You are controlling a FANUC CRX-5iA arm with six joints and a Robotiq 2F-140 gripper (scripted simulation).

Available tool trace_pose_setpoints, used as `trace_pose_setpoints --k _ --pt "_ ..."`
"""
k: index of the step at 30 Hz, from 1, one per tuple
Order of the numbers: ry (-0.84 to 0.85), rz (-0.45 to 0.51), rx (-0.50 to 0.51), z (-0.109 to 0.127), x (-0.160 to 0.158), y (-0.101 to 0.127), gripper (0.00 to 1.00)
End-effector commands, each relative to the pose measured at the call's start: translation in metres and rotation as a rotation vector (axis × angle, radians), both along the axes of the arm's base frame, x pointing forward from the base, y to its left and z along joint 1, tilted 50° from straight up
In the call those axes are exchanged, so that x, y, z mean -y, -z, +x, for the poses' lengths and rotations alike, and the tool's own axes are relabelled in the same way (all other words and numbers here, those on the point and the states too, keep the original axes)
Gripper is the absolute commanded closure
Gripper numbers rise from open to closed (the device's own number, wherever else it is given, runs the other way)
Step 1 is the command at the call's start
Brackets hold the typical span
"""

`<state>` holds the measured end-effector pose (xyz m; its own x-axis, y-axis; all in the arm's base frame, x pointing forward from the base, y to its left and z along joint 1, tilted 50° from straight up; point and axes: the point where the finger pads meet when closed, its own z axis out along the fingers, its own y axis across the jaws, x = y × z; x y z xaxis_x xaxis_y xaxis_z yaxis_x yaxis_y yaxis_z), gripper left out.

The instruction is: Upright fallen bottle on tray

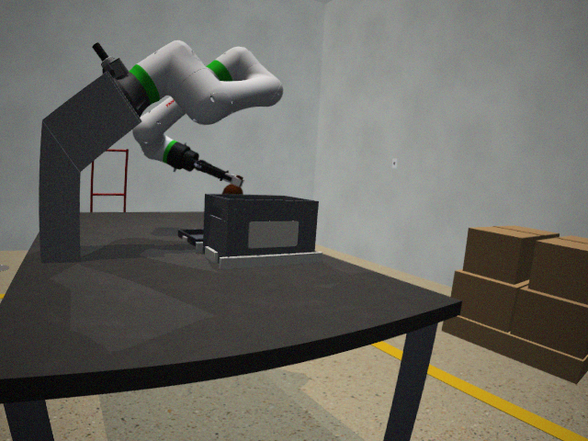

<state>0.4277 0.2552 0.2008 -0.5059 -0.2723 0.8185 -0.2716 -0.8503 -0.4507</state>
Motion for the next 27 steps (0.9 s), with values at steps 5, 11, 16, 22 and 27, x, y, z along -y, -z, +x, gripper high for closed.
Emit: trace_pose_setpoints --k 5,11,16,22,27 --pt "0.000 0.000 0.000 -0.0001 0.0000 0.0000 1.00" --pt "0.000 0.000 0.000 0.0002 -0.0001 0.0003 1.00" --pt "0.000 0.000 0.000 0.0010 -0.0002 0.0010 1.00" --pt "0.000 0.000 0.000 0.0021 -0.0004 0.0019 1.00" --pt "0.000 0.000 0.000 0.0042 -0.0006 0.0036 1.00"
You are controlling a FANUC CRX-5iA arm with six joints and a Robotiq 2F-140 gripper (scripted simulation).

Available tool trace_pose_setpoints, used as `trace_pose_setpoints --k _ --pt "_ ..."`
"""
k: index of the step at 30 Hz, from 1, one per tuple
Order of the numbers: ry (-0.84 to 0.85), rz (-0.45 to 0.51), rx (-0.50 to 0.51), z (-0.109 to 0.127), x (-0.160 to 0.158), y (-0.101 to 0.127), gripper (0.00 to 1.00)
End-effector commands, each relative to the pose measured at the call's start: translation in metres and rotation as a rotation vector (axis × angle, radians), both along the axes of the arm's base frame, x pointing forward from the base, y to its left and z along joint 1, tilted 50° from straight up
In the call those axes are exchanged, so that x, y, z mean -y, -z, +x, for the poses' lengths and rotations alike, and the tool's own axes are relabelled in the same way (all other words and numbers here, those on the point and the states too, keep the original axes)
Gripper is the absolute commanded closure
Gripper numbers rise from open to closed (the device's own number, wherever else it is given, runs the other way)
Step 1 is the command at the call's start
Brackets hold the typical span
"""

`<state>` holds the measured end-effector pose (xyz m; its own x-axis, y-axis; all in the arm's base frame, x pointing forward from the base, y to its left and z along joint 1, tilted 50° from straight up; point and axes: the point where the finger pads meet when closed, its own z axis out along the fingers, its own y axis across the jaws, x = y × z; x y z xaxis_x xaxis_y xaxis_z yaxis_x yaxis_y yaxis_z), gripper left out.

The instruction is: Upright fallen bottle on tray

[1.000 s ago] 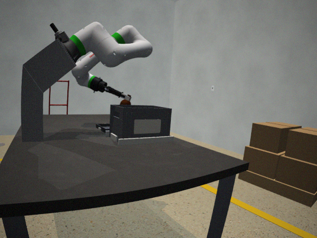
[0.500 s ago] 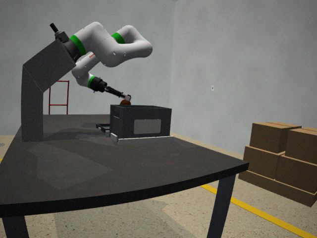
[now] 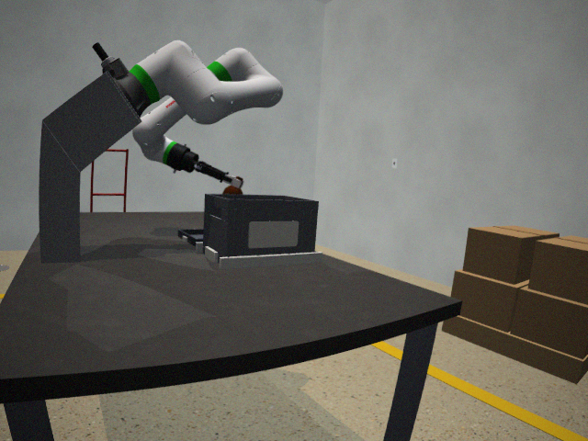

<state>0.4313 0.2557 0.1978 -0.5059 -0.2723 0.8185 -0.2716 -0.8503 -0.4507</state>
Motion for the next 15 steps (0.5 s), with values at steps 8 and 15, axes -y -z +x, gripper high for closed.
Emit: trace_pose_setpoints --k 8,15 --pt "0.000 0.000 0.000 0.0046 -0.0007 0.0040 1.00" --pt "0.000 0.000 0.000 0.0090 -0.0013 0.0078 1.00"
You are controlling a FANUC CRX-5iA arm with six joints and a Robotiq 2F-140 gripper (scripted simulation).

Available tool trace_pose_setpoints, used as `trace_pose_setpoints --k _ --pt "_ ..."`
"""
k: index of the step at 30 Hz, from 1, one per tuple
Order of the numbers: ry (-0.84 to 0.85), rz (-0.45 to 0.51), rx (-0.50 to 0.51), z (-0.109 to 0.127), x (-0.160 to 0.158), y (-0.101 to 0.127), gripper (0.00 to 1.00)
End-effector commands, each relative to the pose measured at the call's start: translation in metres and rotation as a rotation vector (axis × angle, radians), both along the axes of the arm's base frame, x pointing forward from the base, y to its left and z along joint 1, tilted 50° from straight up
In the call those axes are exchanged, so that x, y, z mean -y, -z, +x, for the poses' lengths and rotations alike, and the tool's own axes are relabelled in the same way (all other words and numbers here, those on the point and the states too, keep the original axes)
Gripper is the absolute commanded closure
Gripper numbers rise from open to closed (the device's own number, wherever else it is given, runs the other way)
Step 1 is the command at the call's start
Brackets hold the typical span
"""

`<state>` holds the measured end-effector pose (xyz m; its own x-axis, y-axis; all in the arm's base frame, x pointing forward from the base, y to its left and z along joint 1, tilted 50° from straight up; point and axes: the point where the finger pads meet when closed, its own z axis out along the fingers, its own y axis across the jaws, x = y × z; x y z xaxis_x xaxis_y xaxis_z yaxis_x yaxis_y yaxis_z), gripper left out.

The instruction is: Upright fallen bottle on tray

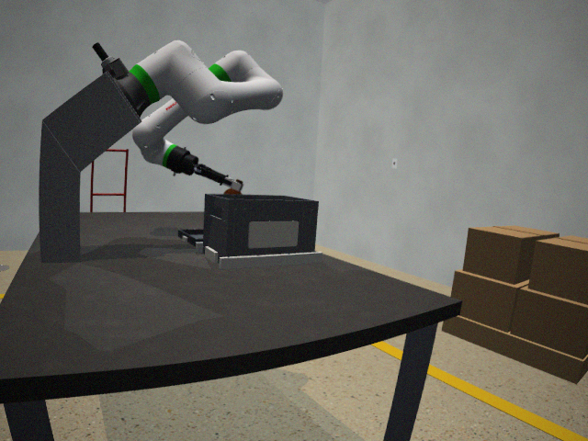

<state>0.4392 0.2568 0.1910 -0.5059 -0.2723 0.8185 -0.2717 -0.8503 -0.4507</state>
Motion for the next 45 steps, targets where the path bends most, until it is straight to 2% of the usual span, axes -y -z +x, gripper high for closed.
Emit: trace_pose_setpoints --k 1,45 --pt "0.000 0.000 0.000 0.002 0.000 0.002 1.00" --pt "0.000 0.000 0.000 0.033 -0.005 0.028 1.00"
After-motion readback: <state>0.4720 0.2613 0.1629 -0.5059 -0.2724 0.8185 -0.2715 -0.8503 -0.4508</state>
